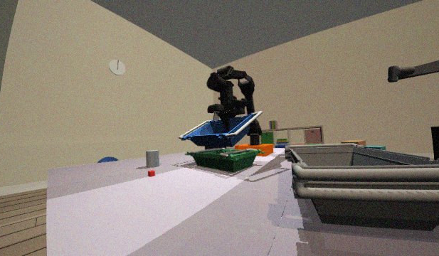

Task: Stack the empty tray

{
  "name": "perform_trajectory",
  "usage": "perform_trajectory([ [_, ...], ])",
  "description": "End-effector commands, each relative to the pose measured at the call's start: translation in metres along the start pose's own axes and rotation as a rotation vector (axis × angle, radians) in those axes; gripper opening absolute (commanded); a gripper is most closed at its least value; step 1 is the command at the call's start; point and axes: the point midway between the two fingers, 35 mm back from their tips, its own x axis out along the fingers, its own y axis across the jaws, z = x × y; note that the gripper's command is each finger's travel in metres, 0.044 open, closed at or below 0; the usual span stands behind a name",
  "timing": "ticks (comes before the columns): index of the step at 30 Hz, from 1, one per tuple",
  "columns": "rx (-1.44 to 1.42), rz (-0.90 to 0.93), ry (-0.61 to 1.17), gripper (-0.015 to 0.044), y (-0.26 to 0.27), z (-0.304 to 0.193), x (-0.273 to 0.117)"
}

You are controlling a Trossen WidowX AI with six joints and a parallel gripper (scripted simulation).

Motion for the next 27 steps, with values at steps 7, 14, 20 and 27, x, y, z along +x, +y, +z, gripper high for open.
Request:
perform_trajectory([
  [7, -0.002, -0.020, -0.004, 0.0000, -0.002, 0.000, 0.011],
  [14, -0.002, -0.020, -0.004, 0.0000, 0.000, 0.000, 0.018],
  [20, -0.002, -0.020, -0.004, 0.0000, 0.002, 0.000, 0.020],
  [27, -0.002, -0.019, -0.004, 0.0000, 0.008, 0.000, 0.026],
])
